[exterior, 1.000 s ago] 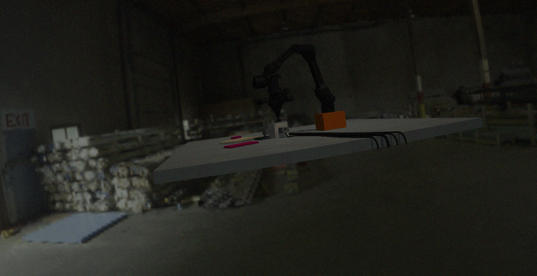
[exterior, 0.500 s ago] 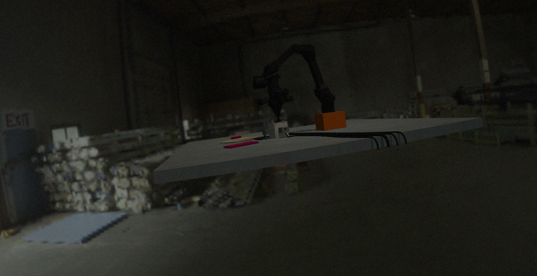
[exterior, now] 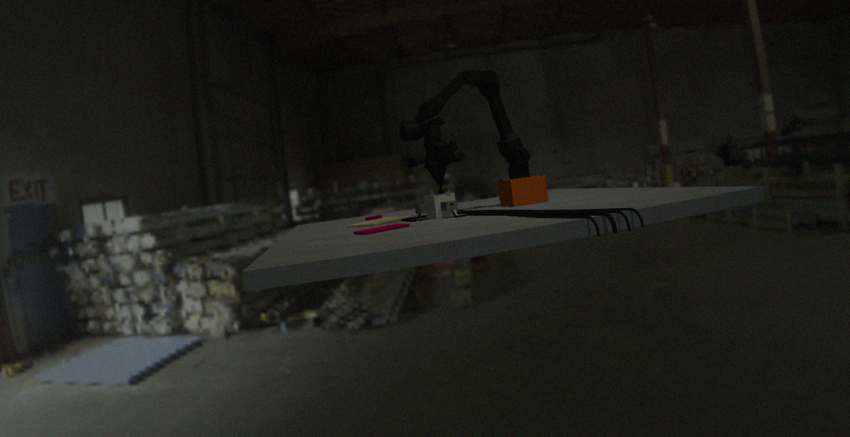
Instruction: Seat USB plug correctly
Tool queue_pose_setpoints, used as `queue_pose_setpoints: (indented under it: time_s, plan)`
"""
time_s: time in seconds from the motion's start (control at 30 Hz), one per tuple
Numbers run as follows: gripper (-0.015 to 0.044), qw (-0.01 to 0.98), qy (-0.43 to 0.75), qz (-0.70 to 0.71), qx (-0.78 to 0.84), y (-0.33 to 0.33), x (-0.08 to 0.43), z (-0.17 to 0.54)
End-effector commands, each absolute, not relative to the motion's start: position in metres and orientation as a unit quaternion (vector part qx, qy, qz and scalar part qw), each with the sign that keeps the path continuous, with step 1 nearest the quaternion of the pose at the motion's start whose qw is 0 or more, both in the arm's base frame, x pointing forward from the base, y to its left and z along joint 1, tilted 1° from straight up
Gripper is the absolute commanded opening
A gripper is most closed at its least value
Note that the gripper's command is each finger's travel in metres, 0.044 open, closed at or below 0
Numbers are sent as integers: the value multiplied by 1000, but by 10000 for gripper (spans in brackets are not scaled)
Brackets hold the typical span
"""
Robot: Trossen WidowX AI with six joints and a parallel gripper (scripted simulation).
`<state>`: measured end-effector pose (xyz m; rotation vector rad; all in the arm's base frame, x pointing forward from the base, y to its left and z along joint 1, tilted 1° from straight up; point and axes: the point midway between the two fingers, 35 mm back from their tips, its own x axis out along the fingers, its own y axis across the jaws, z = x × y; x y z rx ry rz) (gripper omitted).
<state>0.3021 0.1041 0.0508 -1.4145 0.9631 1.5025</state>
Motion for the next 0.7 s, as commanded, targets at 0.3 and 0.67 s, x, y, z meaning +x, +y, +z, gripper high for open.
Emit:
queue_pose_setpoints:
  time_s: [0.3, 0.67]
  plan:
    - [0, 418, 381, 601, -564, 105, 302, 49]
    - [0, 418, 381, 601, -564, 105, 302, 47]
